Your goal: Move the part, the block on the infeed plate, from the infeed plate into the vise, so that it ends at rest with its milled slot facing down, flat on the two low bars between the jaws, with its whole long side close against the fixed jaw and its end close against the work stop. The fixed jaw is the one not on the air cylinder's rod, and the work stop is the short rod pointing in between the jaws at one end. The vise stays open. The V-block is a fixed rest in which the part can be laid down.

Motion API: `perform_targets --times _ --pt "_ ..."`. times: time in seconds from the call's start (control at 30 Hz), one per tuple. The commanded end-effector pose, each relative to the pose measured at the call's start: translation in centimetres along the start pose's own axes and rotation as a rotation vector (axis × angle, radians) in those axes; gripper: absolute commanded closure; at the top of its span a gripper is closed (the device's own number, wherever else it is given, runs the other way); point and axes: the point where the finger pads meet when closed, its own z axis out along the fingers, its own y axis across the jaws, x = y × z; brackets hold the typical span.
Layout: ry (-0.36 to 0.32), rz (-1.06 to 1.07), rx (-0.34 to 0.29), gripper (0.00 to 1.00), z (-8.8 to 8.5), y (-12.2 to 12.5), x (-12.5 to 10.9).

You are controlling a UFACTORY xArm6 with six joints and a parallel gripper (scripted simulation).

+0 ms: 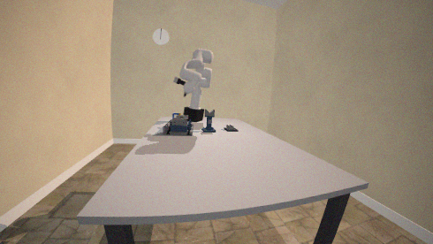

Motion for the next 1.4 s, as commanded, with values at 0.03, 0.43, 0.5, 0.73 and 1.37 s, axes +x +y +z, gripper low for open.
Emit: perform_targets --times 0.03,0.43,0.5,0.73,1.37 --pt "-0.001 0.001 0.003 0.0 0.0 0.1 0.0" --pt "-0.001 0.001 0.003 0.0 0.0 0.1 0.0" --pt "-0.001 0.001 0.003 0.0 0.0 0.1 0.0" --pt "-0.015 -0.02 0.117 0.0 -1.3 0.4 -2.4" --pt "-0.109 -0.142 0.744 0.0 -7.1 2.5 -15.6"
